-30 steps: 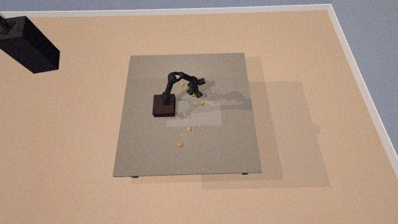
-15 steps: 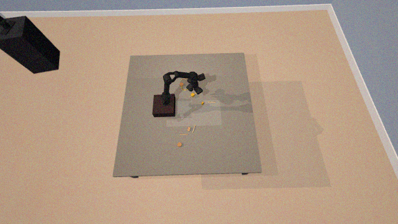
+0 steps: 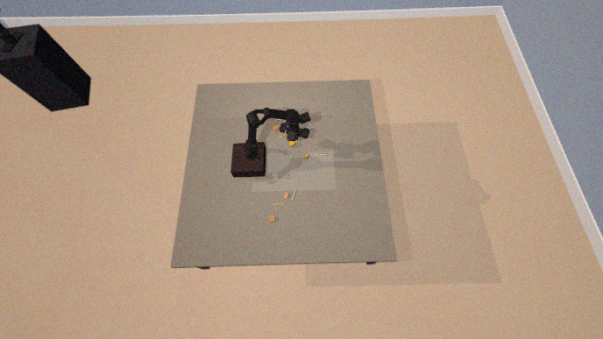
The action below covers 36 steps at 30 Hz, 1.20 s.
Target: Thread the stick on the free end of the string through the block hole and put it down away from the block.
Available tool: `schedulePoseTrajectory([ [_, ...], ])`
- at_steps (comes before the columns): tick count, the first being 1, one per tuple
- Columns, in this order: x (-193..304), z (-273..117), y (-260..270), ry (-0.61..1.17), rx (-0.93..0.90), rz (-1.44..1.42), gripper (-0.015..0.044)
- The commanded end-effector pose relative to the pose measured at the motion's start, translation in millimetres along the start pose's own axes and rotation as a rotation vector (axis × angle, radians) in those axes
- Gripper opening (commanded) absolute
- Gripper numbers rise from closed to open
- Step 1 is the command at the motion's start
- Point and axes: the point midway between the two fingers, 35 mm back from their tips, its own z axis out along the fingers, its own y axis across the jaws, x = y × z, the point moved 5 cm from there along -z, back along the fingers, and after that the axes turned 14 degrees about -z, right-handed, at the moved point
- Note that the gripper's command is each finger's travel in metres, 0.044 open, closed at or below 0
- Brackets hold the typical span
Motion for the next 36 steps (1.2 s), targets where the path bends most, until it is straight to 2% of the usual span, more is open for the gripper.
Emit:
schedulePoseTrajectory([
  [1, -11, 0, -14, -0.004, 0.009, -0.762, 0.0124],
  [3, -13, 0, -17, -0.003, 0.012, -0.941, 0.0124],
  [31, -29, 2, -38, 0.022, 0.035, -2.421, 0.0124],
  [36, -29, 3, -38, 0.023, 0.035, -2.481, 0.0124],
])
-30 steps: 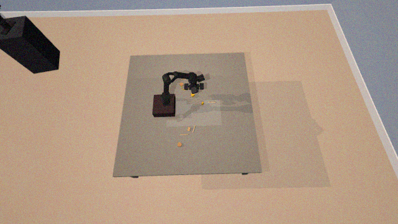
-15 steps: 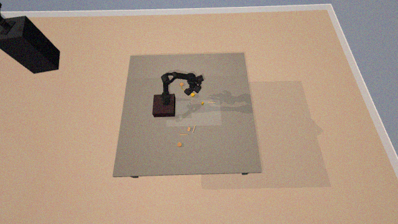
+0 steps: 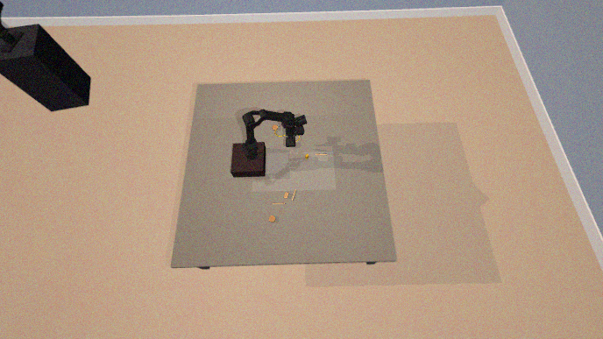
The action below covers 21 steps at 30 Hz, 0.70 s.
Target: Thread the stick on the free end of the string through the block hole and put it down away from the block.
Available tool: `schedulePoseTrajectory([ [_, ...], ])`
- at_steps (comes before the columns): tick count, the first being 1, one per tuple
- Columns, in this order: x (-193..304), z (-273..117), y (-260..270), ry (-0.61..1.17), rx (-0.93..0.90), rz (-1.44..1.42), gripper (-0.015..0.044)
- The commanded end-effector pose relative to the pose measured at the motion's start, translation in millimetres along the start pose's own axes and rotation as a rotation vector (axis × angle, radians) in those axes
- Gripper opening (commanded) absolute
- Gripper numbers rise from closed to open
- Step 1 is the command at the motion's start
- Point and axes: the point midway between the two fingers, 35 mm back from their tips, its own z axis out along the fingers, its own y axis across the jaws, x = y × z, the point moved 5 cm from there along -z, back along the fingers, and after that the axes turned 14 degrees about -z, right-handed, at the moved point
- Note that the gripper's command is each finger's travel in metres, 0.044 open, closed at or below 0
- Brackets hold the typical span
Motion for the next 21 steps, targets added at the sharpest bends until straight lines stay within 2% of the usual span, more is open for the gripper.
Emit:
schedulePoseTrajectory([
  [1, 17.0, 1.8, -4.6, 0.008, 0.005, -0.578, 0.0124],
  [21, 16.1, 7.5, -4.6, 0.008, 0.005, -0.578, 0.0124],
])
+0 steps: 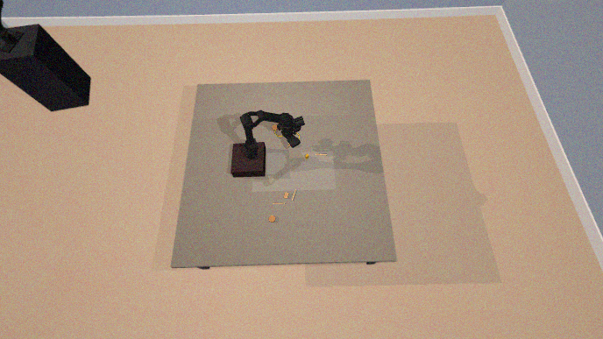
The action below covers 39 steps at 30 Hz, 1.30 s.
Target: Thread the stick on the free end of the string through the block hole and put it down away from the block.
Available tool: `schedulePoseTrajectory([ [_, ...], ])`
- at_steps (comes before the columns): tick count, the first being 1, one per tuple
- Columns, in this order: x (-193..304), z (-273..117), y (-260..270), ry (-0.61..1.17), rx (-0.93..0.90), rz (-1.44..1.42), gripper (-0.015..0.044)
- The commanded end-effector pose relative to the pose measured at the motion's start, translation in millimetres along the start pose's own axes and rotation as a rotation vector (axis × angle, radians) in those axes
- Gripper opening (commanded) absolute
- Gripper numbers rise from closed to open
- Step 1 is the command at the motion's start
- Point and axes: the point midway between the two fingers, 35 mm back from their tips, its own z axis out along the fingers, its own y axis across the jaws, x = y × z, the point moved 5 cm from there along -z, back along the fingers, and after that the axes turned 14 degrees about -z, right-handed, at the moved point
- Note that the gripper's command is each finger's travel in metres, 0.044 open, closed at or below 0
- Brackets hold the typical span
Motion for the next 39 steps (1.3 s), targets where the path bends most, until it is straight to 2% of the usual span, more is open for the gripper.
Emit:
schedulePoseTrajectory([
  [1, 2, 7, 0, 0.009, 0.002, -0.008, 0.0124],
  [39, 2, 70, 0, 0.009, 0.002, -0.008, 0.0124],
])
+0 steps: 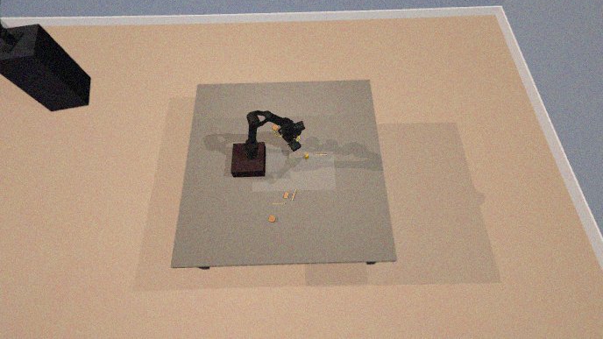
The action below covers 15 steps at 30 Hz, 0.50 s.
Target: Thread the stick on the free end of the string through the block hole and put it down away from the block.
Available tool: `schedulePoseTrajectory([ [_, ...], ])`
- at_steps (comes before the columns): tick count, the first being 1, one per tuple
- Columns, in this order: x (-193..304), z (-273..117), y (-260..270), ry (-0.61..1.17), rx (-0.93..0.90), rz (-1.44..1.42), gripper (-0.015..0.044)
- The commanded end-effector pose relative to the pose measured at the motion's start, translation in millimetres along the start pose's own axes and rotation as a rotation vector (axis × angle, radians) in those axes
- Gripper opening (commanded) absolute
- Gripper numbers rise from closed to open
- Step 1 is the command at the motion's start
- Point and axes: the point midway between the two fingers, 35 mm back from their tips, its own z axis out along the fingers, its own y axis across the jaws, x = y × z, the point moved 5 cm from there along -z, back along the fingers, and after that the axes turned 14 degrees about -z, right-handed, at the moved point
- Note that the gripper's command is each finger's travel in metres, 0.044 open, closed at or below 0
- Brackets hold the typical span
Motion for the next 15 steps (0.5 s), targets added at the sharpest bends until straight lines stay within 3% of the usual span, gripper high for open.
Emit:
schedulePoseTrajectory([
  [1, 4.7, 12.9, 1.5, 0.019, -0.004, 0.005, 0.0124],
  [15, 6.1, 21.6, 2.2, 0.02, -0.004, 0.005, 0.0124],
])
